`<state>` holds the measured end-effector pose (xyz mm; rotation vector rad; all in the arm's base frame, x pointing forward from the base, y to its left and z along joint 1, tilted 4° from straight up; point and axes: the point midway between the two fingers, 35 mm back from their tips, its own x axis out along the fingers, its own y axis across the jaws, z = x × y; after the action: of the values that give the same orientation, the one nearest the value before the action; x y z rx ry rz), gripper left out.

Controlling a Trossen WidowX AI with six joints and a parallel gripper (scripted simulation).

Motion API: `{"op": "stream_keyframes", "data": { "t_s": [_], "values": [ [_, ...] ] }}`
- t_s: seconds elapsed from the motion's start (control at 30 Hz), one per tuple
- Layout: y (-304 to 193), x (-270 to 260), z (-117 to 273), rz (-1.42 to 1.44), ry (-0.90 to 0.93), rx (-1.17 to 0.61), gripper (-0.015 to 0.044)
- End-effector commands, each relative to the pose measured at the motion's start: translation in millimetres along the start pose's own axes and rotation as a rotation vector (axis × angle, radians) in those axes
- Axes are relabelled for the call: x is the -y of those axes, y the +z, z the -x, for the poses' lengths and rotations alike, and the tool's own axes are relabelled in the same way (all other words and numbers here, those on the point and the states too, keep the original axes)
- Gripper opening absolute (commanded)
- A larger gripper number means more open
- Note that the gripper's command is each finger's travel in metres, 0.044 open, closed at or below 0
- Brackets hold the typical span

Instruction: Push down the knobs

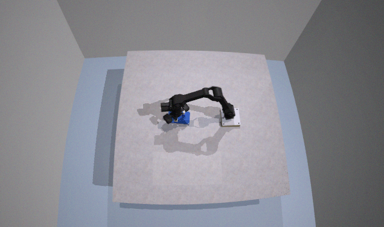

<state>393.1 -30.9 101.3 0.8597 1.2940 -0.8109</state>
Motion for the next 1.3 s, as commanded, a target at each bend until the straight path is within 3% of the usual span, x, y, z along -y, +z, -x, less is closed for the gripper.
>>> {"op": "stream_keyframes", "data": {
  "t_s": [0.0, 1.27],
  "values": [
    [0.5, -1.3, -10.6, -0.005, -0.006, -0.007, 0.0],
    [0.5, -1.2, -15.4, -0.005, -0.006, -0.007, 0.0]
  ]
}}
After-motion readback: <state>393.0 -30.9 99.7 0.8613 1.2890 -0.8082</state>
